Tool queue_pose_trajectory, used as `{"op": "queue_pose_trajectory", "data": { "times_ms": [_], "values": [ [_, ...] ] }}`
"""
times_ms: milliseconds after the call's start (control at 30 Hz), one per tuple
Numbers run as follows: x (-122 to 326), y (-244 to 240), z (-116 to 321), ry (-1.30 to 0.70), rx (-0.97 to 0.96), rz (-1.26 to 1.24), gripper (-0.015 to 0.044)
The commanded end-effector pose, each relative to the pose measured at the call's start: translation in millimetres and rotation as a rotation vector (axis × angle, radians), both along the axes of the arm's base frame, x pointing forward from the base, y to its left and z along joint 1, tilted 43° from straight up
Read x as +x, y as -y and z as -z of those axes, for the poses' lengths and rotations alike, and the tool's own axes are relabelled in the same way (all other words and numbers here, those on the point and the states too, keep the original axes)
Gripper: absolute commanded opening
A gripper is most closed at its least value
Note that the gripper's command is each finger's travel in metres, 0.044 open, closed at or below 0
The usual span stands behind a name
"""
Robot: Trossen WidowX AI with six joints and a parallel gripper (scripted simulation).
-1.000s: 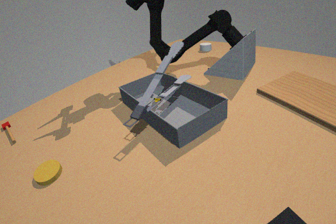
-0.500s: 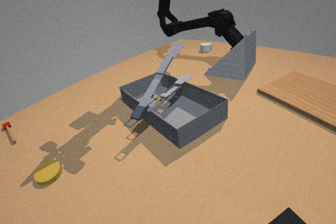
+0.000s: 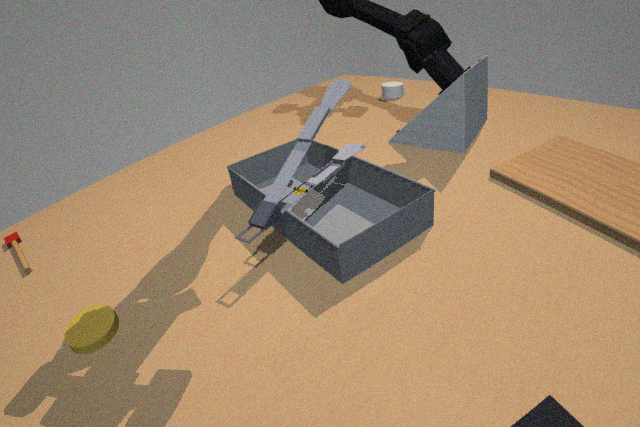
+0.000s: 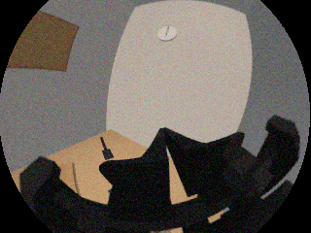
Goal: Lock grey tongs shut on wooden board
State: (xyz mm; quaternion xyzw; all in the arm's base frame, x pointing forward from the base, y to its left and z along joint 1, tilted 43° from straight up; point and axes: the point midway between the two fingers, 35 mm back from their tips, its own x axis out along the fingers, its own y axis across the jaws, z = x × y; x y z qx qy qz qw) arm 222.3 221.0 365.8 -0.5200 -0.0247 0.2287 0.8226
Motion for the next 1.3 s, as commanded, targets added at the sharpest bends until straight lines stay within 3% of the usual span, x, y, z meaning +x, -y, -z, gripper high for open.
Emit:
{"op": "queue_pose_trajectory", "data": {
  "times_ms": [0,300,600,1267],
  "values": [
    [42,23,50,-0.194,-0.039,0.226,-0.015],
    [92,116,148,-0.565,-0.078,0.795,-0.015],
    [77,220,211,-0.823,-0.135,1.432,-0.015],
    [79,229,219,-0.827,-0.137,1.446,-0.015]
  ]
}}
